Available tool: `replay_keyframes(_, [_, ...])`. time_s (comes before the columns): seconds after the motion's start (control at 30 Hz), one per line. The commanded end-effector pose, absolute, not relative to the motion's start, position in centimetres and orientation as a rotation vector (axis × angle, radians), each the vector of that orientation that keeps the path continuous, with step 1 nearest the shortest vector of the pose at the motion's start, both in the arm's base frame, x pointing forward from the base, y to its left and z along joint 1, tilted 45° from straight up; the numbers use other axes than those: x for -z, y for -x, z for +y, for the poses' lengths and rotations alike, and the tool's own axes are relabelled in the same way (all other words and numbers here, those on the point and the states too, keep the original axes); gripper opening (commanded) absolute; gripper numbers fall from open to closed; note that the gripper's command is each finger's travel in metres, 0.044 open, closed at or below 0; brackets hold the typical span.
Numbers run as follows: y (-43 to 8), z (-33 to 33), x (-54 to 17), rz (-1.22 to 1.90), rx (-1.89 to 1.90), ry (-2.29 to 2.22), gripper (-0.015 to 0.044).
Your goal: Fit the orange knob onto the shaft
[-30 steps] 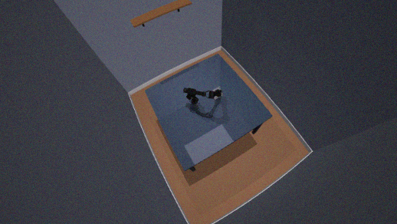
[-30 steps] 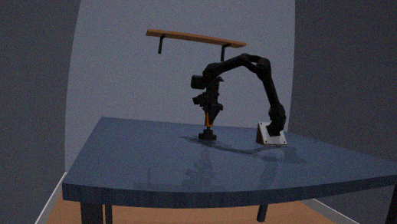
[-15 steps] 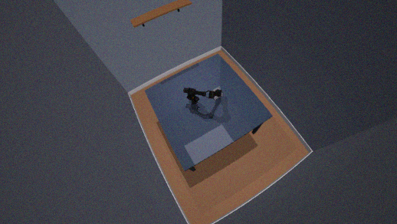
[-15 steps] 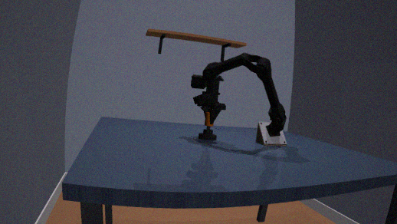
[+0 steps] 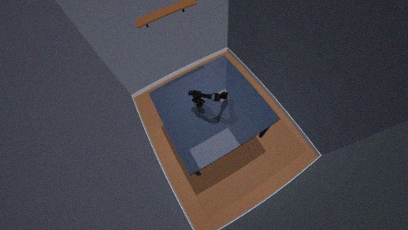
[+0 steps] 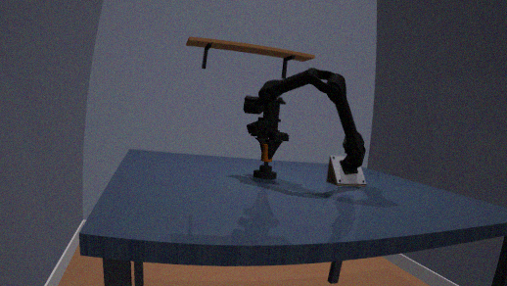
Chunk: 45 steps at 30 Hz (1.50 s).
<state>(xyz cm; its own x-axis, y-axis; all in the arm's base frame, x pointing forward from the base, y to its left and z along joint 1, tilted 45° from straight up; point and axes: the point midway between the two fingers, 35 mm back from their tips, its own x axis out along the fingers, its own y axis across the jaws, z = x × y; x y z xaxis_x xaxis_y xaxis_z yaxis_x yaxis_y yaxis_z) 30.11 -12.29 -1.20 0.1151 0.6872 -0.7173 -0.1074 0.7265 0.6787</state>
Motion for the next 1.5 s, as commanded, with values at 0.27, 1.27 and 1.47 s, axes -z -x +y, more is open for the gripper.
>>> replay_keyframes(0.27, [-30.03, -12.38, 0.95, 1.335, -0.626, -0.532, 0.0])
replay_keyframes(1.27, [-30.12, -12.24, 1.21, 1.252, -0.756, -0.362, 0.0])
replay_keyframes(1.47, [-30.1, -12.19, 1.24, 1.252, -0.756, -0.362, 0.0])
